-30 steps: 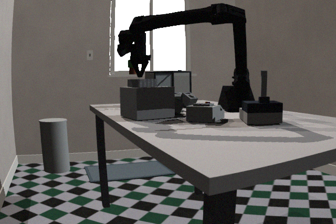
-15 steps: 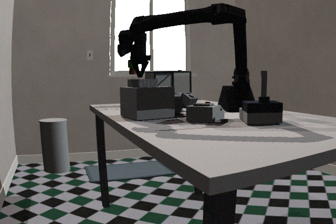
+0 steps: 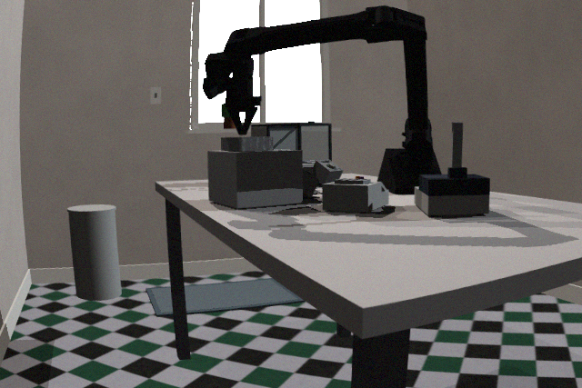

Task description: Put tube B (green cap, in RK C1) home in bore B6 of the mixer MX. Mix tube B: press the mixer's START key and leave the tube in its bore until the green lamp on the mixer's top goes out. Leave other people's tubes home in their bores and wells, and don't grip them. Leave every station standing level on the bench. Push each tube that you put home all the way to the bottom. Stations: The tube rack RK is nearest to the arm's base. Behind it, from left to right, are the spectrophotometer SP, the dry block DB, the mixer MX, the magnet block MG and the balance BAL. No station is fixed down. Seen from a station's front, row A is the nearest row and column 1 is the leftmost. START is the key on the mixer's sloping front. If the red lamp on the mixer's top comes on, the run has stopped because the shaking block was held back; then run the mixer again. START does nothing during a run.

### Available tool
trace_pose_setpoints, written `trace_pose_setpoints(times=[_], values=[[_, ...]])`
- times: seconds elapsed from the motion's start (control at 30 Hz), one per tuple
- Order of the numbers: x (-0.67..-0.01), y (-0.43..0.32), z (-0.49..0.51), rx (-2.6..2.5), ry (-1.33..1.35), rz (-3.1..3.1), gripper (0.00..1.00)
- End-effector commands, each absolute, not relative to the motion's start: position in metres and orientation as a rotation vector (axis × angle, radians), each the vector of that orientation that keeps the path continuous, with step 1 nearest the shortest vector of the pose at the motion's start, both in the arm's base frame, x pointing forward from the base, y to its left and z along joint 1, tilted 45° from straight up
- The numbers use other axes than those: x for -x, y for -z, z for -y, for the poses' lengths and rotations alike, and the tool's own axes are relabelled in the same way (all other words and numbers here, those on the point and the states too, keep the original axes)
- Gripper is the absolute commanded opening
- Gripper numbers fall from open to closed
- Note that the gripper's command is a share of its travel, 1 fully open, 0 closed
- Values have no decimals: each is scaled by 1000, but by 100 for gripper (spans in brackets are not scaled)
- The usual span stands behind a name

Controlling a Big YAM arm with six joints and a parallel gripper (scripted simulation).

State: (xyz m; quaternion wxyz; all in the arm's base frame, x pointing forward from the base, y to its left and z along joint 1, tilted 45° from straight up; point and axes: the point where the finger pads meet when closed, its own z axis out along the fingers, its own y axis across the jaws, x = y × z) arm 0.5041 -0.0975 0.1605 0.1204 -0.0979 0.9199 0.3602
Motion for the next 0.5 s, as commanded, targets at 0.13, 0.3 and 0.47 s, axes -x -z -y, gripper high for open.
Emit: trace_pose_setpoints(times=[0.13, 0.3, 0.47], values=[[-510, -175, 79, 335, -1042, -2667, 9], [-510, -175, 78, 334, -1044, -2668, 9], [-510, -175, 77, 334, -1042, -2667, 9]])
